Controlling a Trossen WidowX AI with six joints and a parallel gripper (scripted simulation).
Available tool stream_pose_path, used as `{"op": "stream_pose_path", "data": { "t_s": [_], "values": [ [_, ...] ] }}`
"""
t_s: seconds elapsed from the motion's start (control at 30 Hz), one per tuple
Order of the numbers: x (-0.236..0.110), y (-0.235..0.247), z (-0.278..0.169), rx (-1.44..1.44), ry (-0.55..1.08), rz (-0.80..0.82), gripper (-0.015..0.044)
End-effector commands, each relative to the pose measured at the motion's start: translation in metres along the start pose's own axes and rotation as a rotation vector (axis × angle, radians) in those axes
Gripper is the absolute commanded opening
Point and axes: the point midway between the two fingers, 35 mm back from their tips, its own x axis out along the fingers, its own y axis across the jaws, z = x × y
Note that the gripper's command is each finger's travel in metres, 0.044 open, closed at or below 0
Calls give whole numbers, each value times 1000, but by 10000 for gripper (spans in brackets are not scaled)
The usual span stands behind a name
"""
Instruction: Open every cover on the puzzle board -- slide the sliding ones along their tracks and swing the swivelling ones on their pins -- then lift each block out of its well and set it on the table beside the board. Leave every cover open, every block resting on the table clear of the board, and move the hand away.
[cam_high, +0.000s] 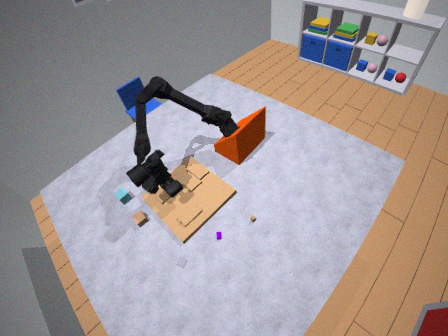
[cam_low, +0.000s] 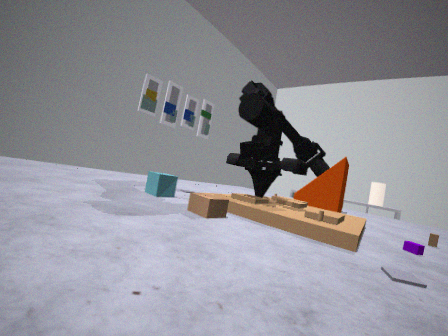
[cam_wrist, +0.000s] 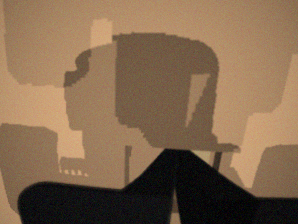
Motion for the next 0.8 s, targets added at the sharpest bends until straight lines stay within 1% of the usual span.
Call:
{"op": "stream_pose_path", "data": {
  "t_s": [0.0,0.5,0.77],
  "values": [
    [0,-1,6,-1,-2,-6,0],
    [1,-1,20,0,-2,-6,0],
    [-8,0,22,0,-2,-5,0]
  ]
}}
